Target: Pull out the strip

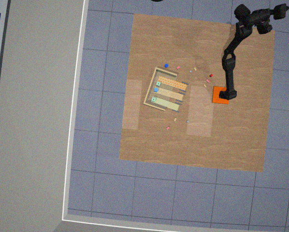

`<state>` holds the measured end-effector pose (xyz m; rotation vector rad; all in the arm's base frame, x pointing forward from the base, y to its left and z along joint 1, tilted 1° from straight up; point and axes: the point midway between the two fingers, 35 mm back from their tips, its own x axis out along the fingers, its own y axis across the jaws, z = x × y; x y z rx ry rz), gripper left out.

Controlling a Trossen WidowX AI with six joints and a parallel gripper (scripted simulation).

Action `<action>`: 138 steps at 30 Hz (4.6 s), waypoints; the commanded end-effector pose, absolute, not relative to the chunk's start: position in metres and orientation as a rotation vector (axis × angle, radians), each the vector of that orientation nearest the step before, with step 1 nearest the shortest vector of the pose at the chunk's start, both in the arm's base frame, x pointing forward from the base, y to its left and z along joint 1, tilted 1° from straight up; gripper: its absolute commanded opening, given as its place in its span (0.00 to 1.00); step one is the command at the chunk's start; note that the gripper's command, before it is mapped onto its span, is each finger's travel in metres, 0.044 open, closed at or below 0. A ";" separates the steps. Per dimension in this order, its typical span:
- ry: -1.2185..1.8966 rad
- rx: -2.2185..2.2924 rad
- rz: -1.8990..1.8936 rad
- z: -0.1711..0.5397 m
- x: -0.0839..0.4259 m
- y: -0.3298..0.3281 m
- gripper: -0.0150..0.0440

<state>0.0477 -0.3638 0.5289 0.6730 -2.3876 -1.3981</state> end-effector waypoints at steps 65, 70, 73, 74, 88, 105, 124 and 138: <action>-0.138 -0.448 0.818 0.403 0.229 0.188 0.93; 0.142 -0.324 0.628 0.339 0.273 0.151 0.93; 0.293 -0.240 0.495 0.300 0.291 0.122 0.93; 0.340 -0.211 0.448 0.287 0.295 0.112 0.93; 0.574 -0.044 0.171 0.217 0.305 0.052 0.93; 0.635 -0.020 0.175 0.216 0.313 0.059 0.80; 1.394 0.116 0.009 0.142 0.382 0.161 0.25; 1.522 0.123 -0.079 0.113 0.387 0.188 0.25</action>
